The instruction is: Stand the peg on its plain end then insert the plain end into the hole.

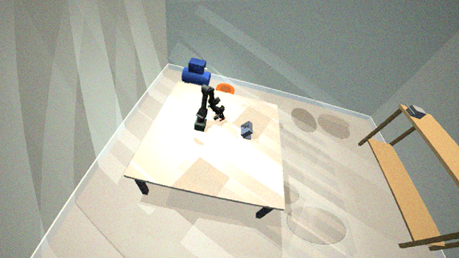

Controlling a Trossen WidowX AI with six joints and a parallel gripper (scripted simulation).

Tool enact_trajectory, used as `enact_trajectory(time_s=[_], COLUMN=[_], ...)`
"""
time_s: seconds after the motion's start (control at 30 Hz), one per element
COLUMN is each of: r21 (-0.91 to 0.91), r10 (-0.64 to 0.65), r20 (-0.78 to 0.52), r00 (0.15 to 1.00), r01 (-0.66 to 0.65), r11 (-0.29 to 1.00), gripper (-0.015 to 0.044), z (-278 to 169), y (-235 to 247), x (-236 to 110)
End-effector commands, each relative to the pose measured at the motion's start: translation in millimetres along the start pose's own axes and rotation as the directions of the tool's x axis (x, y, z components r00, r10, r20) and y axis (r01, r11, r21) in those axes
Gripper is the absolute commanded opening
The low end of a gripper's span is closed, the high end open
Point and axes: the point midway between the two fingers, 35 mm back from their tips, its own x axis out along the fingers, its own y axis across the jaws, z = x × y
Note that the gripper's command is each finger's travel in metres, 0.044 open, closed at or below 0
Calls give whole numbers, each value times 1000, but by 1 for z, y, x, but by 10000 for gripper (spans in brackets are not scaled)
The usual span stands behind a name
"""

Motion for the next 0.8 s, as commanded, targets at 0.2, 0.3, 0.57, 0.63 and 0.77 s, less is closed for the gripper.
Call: enact_trajectory(time_s=[0.2, 0.3, 0.57, 0.63, 0.77], r21=[3, 3, 3, 3, 3], r10=[0, 0, 0, -1, -1], r20=[89, 115, 183, 200, 234], r00=[996, 993, 983, 980, 972], r01=[0, 0, 0, 0, 0], r11=[1000, 1000, 1000, 1000, 1000], gripper=[49, 49, 49, 49, 49], z=[-3, -4, -8, -9, -10], y=[0, 0, 0, -1, -1], x=[-6, -8, -12, -13, -15])
